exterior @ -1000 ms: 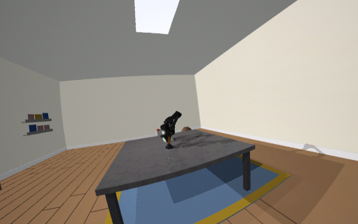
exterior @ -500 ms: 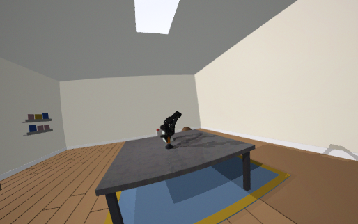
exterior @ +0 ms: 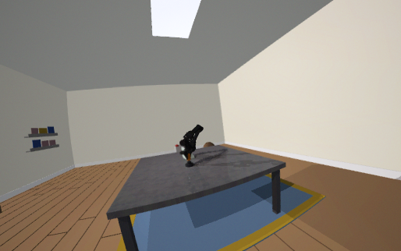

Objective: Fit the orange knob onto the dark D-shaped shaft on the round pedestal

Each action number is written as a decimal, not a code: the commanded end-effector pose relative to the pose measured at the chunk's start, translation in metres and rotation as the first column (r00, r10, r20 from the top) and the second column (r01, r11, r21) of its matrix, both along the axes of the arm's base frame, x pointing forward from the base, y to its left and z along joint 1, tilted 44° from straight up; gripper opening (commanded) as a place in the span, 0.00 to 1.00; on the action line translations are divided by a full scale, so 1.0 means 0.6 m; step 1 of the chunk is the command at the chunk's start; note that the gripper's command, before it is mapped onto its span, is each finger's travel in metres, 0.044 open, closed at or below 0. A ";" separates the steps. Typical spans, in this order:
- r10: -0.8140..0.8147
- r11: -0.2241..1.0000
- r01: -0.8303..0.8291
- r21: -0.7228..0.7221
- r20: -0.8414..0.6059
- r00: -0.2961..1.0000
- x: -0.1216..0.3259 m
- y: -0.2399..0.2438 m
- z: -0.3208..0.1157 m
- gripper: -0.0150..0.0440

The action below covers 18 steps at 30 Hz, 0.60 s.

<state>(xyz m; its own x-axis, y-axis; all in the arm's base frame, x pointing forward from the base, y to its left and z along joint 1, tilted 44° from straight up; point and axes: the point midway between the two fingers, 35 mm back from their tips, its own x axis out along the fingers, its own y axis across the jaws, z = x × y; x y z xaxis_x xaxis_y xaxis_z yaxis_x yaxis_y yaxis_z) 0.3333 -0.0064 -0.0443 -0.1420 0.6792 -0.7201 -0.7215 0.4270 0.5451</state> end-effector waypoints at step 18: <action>0.147 0.988 -0.151 0.017 0.149 0.978 0.005 -0.005 0.001 0.25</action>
<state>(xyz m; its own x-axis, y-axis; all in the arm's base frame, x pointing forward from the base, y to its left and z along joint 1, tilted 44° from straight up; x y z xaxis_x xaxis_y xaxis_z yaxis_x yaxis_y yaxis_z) 0.3351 -0.0085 -0.0446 -0.1404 0.6804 -0.7193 -0.8439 0.2977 0.4464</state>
